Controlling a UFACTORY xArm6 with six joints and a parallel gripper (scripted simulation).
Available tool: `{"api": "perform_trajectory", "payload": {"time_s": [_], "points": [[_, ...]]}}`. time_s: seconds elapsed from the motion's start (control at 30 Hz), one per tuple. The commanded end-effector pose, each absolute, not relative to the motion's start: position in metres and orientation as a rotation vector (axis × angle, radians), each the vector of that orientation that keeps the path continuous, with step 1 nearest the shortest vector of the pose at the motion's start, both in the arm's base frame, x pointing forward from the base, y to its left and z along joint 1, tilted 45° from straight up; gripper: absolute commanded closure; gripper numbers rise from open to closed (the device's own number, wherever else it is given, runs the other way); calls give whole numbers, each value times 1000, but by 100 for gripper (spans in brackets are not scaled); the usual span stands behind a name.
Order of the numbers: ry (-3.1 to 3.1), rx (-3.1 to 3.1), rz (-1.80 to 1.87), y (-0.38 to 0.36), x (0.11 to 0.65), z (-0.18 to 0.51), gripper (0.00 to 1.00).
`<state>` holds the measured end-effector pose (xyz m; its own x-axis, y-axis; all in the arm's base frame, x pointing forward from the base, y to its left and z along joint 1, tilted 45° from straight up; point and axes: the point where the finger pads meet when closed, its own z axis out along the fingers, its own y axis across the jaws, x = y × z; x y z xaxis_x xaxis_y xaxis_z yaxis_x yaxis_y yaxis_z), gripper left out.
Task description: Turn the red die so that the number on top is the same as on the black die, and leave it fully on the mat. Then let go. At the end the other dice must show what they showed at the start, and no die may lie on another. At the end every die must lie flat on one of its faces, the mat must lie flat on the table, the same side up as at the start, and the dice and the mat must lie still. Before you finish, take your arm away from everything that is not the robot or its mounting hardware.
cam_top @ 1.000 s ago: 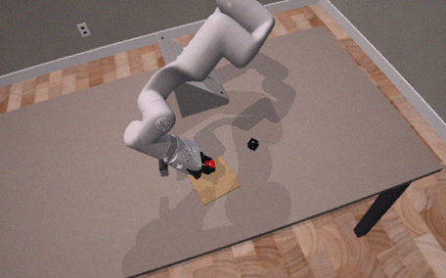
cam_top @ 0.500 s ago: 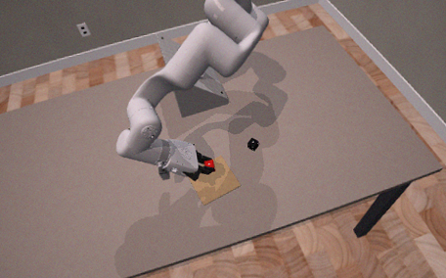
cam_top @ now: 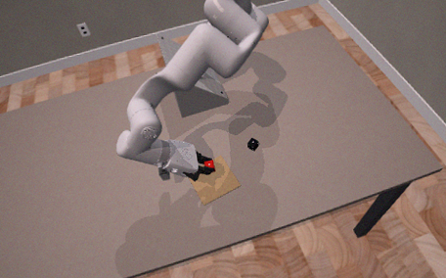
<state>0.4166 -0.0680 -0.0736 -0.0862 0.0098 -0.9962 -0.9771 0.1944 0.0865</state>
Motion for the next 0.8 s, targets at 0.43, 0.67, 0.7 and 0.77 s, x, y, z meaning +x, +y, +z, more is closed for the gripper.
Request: {"api": "perform_trajectory", "payload": {"time_s": [0.43,0.67,0.7,0.77], "points": [[1358,-1021,1121,-56,419,-86,73],[1358,-1021,1121,-47,420,-95,73],[1358,-1021,1121,-46,420,-96,73],[1358,-1021,1121,-44,420,-99,73]]}}
